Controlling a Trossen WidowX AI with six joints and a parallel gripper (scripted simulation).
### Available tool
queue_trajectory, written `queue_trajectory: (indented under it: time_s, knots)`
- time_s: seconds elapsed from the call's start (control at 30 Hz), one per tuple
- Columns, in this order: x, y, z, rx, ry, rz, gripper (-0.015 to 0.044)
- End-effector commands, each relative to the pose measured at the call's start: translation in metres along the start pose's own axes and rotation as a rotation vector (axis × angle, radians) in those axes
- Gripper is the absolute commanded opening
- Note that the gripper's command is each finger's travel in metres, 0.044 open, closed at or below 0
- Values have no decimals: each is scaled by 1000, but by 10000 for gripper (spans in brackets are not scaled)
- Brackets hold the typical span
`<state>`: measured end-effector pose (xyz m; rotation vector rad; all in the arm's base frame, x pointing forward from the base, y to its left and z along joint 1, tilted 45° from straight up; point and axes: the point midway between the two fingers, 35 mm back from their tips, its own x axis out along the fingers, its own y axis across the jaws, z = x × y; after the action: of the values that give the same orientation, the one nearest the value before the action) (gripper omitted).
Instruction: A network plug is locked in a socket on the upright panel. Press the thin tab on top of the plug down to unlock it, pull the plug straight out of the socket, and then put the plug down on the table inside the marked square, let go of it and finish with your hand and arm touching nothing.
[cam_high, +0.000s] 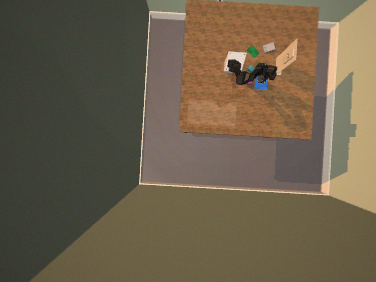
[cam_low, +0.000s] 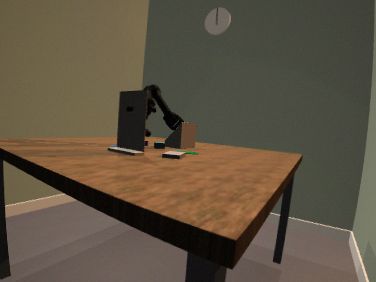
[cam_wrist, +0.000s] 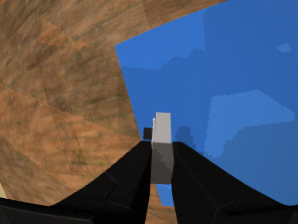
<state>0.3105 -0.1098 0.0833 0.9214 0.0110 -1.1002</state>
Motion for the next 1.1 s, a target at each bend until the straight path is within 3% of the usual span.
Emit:
queue_trajectory:
  time_s: [0.0,1.07]
  knots:
    - [6,-7,-1,-10,3,-6,0]
    - [22,-18,3,-8,-3,0,0]
